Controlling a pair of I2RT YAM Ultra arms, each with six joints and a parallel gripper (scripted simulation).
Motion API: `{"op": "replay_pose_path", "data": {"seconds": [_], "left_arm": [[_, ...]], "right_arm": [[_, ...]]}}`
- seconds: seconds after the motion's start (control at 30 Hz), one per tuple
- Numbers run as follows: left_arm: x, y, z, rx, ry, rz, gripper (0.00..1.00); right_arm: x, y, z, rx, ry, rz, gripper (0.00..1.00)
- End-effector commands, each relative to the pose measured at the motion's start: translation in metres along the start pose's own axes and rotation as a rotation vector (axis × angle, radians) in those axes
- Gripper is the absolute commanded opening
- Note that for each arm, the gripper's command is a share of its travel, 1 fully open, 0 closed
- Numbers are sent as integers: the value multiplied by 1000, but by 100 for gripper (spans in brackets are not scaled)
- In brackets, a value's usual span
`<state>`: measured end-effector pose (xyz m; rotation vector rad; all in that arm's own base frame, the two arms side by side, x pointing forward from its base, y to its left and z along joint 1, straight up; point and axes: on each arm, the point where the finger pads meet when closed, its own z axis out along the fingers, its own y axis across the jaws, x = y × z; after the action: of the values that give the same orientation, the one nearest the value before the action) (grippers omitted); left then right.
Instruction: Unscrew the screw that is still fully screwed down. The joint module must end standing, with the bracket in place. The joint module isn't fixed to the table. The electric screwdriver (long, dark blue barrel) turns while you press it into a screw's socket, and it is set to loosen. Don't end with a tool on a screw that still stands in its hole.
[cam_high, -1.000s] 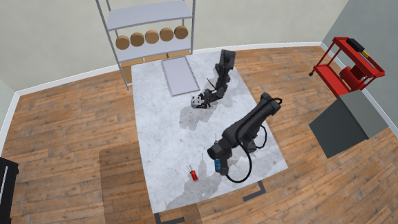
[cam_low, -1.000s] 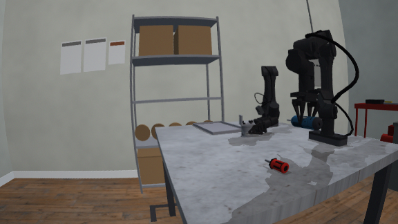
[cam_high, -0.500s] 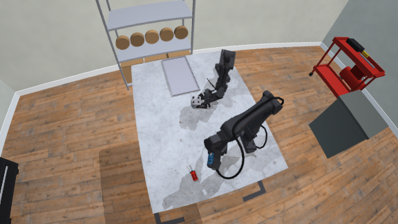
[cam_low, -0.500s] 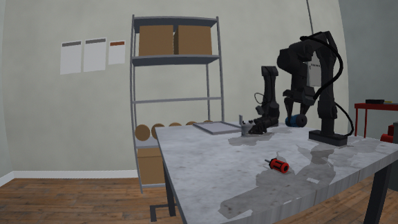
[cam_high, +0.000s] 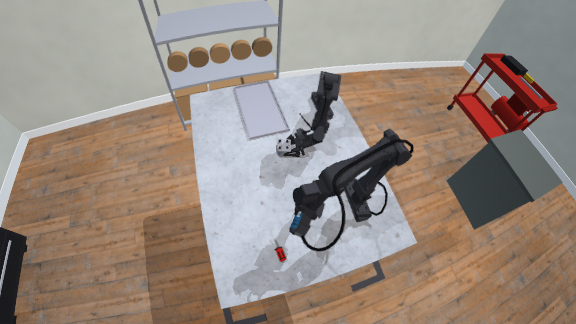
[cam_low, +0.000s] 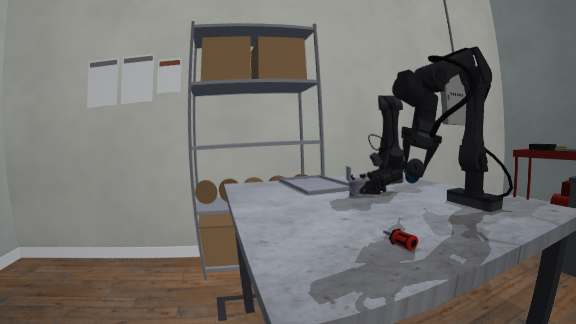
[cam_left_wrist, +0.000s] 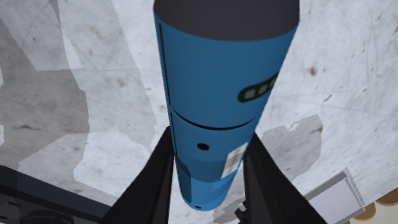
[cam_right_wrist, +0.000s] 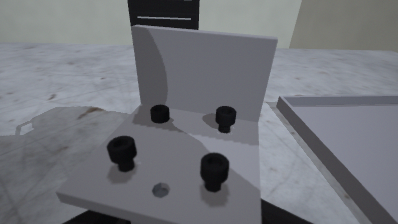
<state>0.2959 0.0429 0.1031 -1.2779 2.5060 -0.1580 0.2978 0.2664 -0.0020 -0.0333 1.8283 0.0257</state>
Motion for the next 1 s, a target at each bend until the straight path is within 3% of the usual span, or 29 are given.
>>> {"op": "replay_pose_path", "data": {"seconds": [0.0, 0.1, 0.17, 0.47, 0.67, 0.73, 0.97], "left_arm": [[-22, -28, -19, 108, -105, 50, 42], [-26, -24, -19, 102, -111, 34, 42], [-9, -24, -9, 99, -89, 85, 42], [5, -54, -16, 201, -141, 239, 42], [-8, -65, -29, 235, -184, 237, 42], [10, -64, -19, 234, -161, 288, 42], [24, -86, -27, 317, -202, 402, 42]], "right_arm": [[-3, 1, 0, -1, -5, 10, 59], [-3, 1, 0, -1, -5, 10, 59], [-3, 1, 0, -1, -5, 10, 59], [-3, 1, 0, -1, -5, 10, 59], [-3, 1, 0, -1, -5, 10, 59], [-3, 1, 0, -1, -5, 10, 59], [-3, 1, 0, -1, -5, 10, 59]]}}
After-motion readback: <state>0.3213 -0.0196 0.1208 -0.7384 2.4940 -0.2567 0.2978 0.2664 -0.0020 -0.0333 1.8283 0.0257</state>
